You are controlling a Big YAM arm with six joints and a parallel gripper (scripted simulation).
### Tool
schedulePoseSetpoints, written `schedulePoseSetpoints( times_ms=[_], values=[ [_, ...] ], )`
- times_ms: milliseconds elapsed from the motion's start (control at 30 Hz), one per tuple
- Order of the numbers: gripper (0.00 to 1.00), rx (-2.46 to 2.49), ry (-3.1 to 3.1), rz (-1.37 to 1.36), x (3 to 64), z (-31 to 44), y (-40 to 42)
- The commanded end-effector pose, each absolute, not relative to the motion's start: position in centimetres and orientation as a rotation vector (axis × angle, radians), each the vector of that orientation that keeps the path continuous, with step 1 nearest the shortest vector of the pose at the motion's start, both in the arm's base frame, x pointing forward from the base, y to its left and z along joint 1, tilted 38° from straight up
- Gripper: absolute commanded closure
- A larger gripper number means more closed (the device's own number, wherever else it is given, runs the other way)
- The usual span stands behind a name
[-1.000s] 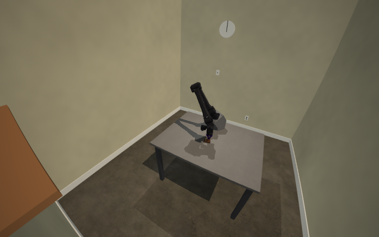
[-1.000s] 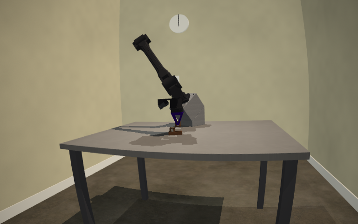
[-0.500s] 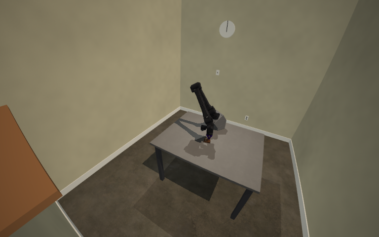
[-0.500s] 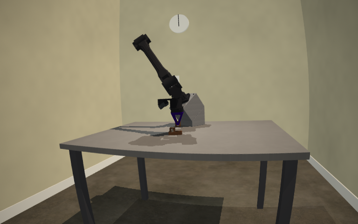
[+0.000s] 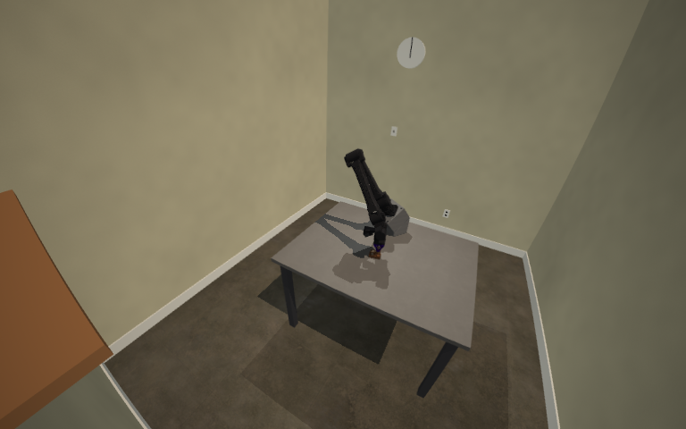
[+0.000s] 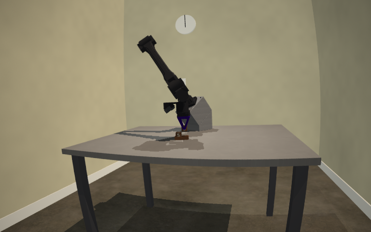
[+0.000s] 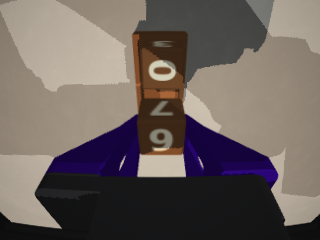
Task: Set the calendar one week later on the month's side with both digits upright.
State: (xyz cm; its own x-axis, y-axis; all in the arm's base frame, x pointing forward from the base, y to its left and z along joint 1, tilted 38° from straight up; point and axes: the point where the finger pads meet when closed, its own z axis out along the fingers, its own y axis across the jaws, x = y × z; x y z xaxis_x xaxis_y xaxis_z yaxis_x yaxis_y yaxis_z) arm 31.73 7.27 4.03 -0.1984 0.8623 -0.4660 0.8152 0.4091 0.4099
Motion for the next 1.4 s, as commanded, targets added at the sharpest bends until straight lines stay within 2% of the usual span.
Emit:
schedulePoseSetpoints(
  times_ms=[0,1367],
  values=[
    [0.74,1.424,2.008,0.119,32.8,5.1,7.6],
    [0.74,1.422,2.015,0.104,32.9,4.0,7.1]
  ],
)
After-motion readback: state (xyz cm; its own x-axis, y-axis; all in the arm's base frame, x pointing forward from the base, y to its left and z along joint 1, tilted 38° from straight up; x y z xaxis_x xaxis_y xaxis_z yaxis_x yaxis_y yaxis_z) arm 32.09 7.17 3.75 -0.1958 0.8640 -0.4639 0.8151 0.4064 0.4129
